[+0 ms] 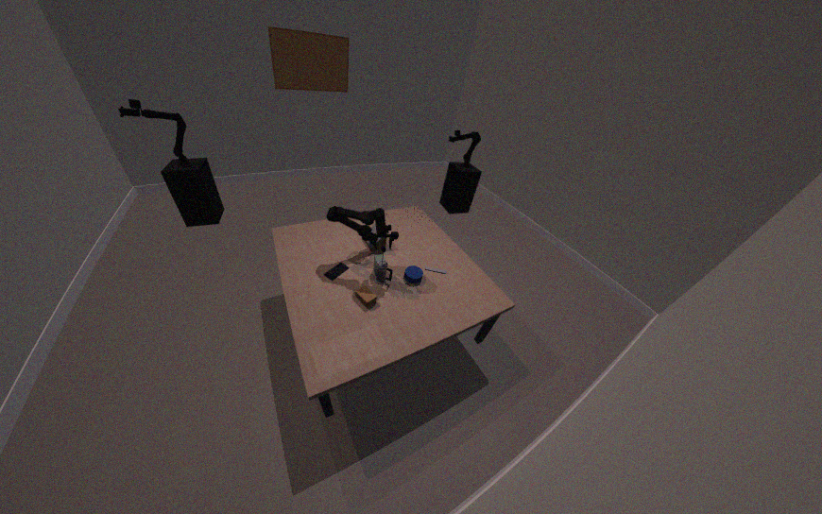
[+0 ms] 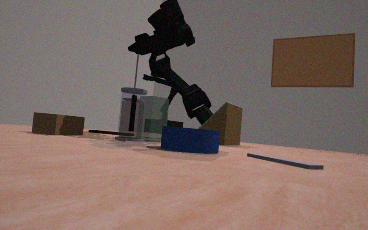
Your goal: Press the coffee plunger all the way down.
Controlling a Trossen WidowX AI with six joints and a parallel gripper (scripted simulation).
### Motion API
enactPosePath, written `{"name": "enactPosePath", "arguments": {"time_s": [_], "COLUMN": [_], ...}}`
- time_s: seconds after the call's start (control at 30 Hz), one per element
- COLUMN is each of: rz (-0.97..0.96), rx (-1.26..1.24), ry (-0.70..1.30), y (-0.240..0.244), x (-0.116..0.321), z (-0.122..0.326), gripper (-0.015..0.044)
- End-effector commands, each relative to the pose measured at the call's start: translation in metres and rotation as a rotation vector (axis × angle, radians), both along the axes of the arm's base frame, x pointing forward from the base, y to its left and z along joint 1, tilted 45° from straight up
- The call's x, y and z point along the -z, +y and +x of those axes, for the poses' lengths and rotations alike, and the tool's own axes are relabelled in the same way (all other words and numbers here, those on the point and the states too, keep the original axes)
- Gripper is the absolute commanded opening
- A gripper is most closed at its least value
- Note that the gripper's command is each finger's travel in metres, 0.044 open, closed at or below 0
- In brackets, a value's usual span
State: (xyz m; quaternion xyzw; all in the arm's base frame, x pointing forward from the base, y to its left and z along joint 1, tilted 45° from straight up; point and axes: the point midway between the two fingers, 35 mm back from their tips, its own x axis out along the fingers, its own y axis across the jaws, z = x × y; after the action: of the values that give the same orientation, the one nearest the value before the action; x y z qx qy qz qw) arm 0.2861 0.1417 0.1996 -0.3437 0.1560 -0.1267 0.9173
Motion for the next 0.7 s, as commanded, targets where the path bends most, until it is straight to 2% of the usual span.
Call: {"name": "enactPosePath", "arguments": {"time_s": [0.0, 0.2, 0.67], "rz": [-0.009, -0.009, -0.008], "rx": [-0.004, -0.004, -0.004], "ry": [0.008, 0.008, 0.009], "y": [-0.0011, -0.0011, -0.0032], "x": [0.0031, 0.0031, 0.0063], "z": [-0.0004, -0.0004, 0.0008], "gripper": [0.0282, 0.0125, 0.0114]}}
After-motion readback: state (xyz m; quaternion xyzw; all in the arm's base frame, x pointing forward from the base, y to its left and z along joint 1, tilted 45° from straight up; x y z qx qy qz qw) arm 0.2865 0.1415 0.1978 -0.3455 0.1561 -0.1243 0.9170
